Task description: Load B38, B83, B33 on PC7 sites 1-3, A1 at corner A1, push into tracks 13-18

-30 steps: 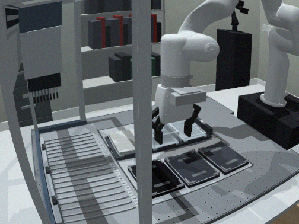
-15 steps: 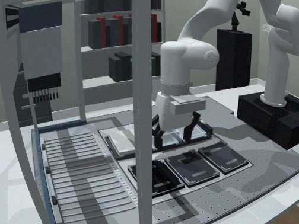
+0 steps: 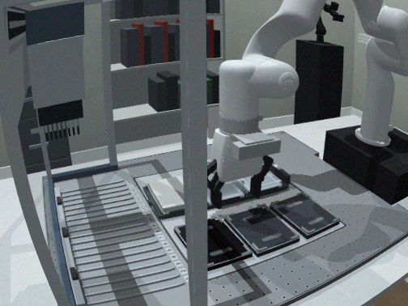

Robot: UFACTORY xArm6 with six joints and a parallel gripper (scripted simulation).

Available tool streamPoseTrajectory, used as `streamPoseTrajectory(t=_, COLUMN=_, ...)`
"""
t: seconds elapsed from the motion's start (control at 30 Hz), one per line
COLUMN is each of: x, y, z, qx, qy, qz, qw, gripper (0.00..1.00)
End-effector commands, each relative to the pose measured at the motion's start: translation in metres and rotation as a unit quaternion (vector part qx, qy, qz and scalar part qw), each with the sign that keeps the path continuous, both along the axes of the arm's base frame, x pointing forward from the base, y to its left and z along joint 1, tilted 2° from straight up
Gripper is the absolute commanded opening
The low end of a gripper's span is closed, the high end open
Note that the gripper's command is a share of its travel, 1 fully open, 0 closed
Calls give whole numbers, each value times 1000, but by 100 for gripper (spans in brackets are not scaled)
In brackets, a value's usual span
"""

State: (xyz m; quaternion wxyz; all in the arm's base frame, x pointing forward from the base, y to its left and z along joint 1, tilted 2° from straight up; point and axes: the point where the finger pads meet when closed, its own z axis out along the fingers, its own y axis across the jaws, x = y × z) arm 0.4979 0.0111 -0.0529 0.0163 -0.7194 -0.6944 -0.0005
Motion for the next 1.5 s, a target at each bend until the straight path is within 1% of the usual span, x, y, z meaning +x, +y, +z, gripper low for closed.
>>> streamPoseTrajectory(t=0.0, x=2, y=0, z=0, qx=0, qy=-3, qz=0, qw=1000, gripper=100)
streamPoseTrajectory(t=0.9, x=2, y=0, z=-17, qx=0, qy=-3, qz=0, qw=1000, gripper=100)
streamPoseTrajectory(t=1.47, x=2, y=-2, z=-17, qx=0, qy=-3, qz=0, qw=1000, gripper=100)
